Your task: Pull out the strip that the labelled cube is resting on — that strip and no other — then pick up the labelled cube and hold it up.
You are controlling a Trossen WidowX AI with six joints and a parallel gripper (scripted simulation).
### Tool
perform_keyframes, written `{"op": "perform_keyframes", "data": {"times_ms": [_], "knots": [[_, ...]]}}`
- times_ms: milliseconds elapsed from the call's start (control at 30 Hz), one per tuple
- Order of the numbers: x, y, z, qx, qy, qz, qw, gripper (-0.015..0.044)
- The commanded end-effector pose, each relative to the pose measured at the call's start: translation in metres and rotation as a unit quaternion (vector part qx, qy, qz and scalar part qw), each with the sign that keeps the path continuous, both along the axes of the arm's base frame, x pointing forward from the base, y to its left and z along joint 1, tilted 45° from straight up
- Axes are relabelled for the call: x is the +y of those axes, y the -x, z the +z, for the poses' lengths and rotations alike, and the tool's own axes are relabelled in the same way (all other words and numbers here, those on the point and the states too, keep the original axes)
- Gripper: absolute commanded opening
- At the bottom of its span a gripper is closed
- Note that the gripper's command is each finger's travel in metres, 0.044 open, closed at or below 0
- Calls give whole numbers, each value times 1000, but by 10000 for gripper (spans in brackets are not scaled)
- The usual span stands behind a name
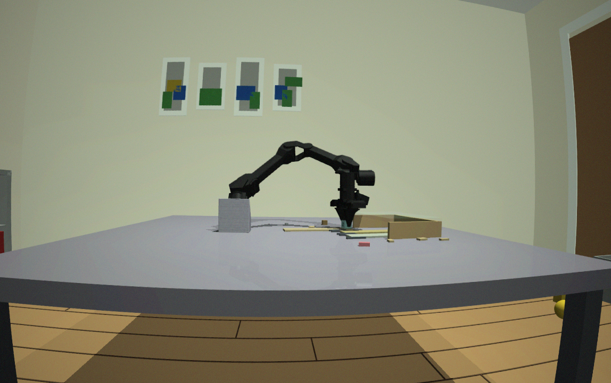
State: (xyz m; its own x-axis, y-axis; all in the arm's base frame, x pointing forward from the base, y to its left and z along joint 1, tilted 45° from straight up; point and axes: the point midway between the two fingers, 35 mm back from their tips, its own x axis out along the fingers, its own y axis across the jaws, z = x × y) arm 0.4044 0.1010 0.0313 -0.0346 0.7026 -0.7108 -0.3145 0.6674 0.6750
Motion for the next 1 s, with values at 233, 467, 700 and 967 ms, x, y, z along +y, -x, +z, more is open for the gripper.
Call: {"op": "perform_keyframes", "data": {"times_ms": [233,467,700,967], "knots": [[0,1,1,0,0,0,1000,33],[-23,27,11,2,0,-1,1000,0],[-42,56,21,4,-2,-1,1000,0],[-46,73,19,5,-1,-1,1000,0]]}}
